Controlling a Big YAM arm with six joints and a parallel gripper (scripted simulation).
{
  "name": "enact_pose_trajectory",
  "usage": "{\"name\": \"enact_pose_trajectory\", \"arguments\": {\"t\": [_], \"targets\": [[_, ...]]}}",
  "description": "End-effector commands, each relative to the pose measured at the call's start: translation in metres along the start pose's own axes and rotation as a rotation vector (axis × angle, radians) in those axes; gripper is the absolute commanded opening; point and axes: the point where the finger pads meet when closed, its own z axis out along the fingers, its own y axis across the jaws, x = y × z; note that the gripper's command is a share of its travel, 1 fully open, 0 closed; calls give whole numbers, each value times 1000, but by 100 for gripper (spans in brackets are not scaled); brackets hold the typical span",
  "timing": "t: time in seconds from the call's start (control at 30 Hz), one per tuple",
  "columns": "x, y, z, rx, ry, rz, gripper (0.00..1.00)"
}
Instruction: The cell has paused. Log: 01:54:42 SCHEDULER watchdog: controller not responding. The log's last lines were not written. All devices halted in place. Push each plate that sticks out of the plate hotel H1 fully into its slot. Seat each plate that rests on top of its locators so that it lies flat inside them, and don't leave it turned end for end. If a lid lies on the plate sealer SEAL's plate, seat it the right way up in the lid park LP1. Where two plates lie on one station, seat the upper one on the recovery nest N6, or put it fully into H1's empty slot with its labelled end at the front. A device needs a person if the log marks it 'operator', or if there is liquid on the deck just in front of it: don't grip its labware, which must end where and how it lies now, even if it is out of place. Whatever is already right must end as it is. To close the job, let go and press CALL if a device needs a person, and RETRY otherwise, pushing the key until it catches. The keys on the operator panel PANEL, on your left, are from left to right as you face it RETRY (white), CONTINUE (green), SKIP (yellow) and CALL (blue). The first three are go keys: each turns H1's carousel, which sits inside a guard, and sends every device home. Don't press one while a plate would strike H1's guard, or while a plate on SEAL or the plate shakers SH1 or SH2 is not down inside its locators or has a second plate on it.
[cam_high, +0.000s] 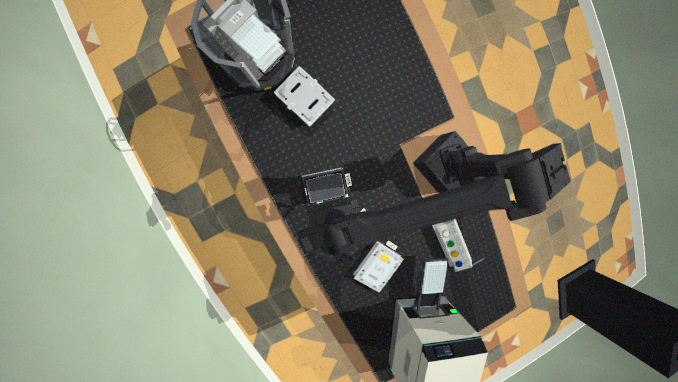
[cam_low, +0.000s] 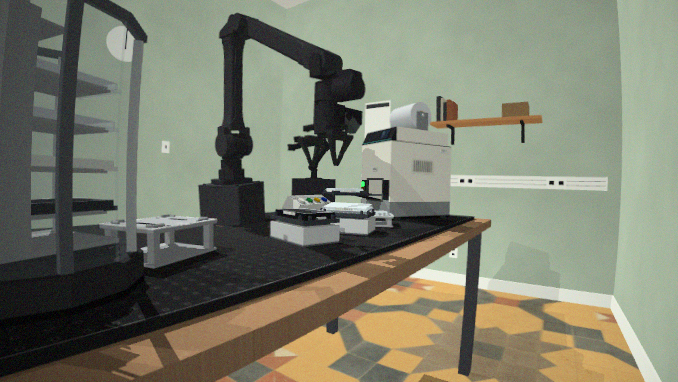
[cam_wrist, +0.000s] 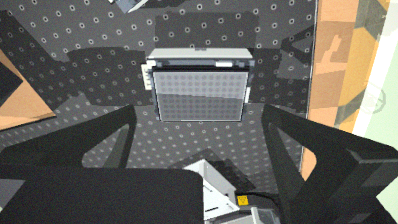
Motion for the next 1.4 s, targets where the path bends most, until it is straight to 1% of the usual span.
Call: {"name": "enact_pose_trajectory", "arguments": {"t": [0.0,0.1,0.13,0.2,0.23,0.27,0.4,0.43,1.37], "targets": [[1,-3,11,6,-5,-4,100],[3,-5,13,20,-7,2,100],[3,-4,18,15,-6,2,100],[3,-4,18,15,-6,2,100],[-2,-13,7,49,-12,-3,100],[-2,-3,25,10,-6,-8,100],[1,-3,36,6,-4,-2,100],[-2,-14,19,39,-9,2,100],[-2,-14,19,39,-9,2,100]]}}
